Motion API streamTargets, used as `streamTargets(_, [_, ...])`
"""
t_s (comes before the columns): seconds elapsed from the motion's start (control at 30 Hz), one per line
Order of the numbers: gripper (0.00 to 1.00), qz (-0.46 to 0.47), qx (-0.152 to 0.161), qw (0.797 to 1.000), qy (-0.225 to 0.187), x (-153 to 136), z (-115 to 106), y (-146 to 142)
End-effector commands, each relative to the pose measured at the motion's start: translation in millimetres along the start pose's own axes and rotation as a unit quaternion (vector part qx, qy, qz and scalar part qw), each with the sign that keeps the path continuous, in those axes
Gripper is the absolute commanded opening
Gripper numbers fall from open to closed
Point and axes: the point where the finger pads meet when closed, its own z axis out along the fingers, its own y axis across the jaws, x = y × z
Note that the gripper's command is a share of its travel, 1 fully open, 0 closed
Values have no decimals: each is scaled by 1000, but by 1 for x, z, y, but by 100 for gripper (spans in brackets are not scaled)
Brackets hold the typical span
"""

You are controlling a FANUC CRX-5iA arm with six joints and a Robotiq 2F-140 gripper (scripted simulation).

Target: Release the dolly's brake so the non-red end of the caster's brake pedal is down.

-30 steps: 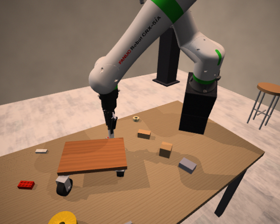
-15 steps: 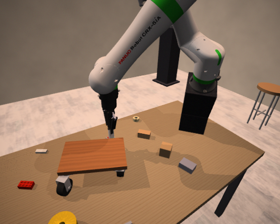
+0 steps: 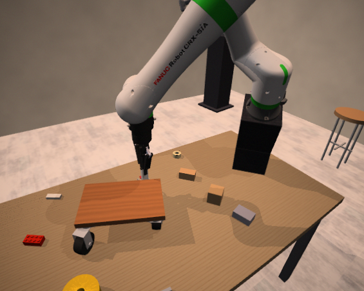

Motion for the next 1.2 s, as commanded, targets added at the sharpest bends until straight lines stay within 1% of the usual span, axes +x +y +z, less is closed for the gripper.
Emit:
streamTargets(0.0, [0,0,0,1000,0,0,1,0])
streamTargets(0.47, [0,0,0,1000,0,0,1,0])
streamTargets(0.6, [0,0,0,1000,0,0,-4,0])
streamTargets(0.7, [0,0,0,1000,0,0,-13,0])
streamTargets(0.77, [0,0,0,1000,0,0,-13,0])
streamTargets(1.17, [0,0,0,1000,0,0,-62,0])
